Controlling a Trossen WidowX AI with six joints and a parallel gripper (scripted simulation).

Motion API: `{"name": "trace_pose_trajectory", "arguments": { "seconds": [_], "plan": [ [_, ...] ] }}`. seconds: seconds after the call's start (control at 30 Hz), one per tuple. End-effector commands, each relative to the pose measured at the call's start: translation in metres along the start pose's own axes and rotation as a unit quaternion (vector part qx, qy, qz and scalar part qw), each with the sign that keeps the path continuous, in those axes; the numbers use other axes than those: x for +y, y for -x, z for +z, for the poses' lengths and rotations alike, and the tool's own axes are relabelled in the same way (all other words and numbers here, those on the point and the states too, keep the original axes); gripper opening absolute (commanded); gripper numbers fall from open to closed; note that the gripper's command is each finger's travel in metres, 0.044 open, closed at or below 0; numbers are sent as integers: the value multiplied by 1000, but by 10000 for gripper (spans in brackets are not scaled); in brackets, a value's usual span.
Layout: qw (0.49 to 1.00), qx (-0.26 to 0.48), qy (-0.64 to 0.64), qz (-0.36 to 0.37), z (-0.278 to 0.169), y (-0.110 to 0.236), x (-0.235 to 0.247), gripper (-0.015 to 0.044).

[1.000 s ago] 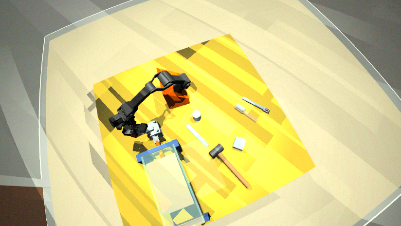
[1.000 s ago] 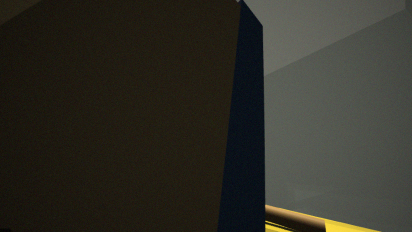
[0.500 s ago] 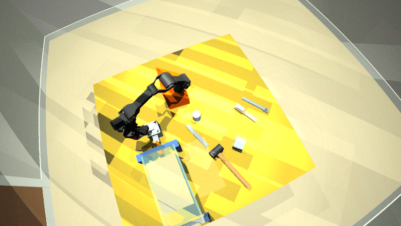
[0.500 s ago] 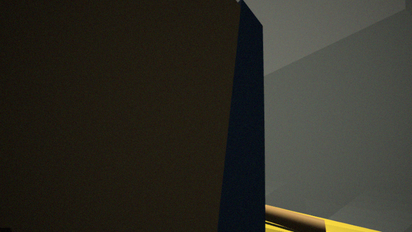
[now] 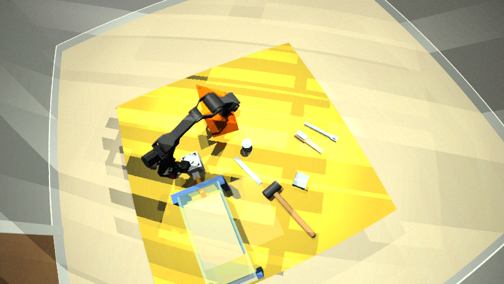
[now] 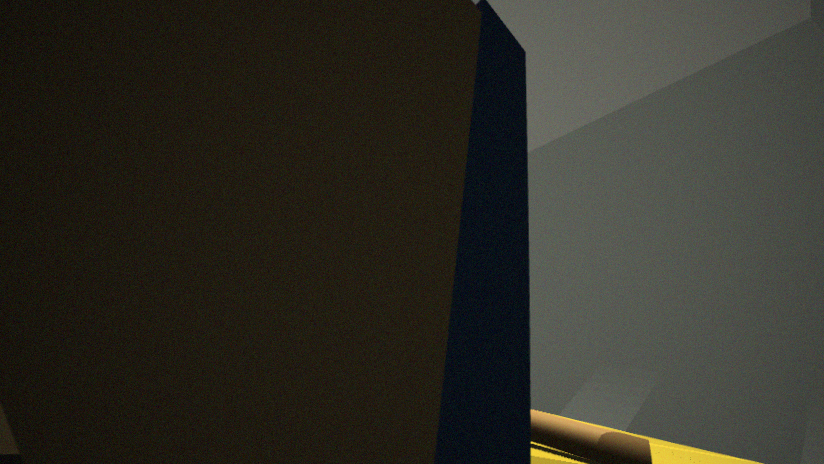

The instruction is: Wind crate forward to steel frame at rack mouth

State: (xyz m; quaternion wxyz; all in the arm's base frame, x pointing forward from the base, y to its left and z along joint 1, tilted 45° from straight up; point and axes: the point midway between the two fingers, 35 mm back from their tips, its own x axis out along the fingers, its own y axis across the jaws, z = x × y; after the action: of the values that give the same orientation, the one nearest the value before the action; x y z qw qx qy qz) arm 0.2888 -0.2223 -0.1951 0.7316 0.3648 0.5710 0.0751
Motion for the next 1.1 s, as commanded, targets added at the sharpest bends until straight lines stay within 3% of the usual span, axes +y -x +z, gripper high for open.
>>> {"name": "trace_pose_trajectory", "arguments": {
  "seconds": [0.0, 1.07],
  "plan": [
    [1000, -1, 12, 17, 8, -7, 20, 0],
    [1000, -1, 11, 18, 14, -9, 56, 0]
  ]
}}
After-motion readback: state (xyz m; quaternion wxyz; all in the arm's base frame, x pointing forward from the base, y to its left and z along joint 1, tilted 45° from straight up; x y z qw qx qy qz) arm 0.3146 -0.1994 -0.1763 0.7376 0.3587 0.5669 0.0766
